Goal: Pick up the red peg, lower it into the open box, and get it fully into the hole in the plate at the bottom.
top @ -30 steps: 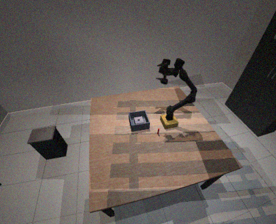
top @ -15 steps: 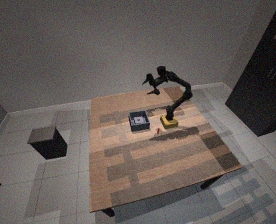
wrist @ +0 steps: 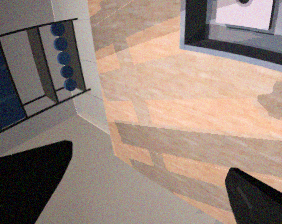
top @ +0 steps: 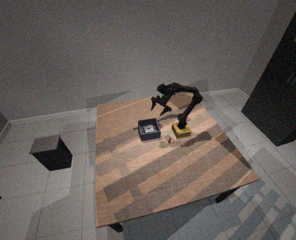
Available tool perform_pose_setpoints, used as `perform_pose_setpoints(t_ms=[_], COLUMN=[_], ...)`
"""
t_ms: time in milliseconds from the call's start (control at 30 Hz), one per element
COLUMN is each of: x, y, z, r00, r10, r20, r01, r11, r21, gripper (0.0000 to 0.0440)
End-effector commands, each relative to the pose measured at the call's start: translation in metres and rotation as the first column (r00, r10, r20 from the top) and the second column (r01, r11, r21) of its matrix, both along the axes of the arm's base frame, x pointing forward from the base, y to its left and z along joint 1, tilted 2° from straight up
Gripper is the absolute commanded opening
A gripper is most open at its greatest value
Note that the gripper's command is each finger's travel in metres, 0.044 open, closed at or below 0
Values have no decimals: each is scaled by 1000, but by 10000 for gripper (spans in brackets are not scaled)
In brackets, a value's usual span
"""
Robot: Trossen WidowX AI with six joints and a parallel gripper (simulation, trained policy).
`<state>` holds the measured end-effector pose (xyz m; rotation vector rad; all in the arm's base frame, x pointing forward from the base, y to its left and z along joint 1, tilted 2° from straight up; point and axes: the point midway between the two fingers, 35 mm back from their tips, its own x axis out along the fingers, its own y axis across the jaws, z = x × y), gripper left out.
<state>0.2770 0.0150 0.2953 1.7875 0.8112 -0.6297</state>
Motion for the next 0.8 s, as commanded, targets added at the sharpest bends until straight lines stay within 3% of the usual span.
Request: perform_pose_setpoints(t_ms=[0,367,767], x=[-4,-34,-74], y=[8,38,67], z=[-22,-83,-135], r00=[994,896,675], r10=[46,223,367], r20=[-95,-383,-640], r01=[-49,-296,-594], r11=[998,944,785], r21=[-39,-145,-175], gripper=[440,440,440])
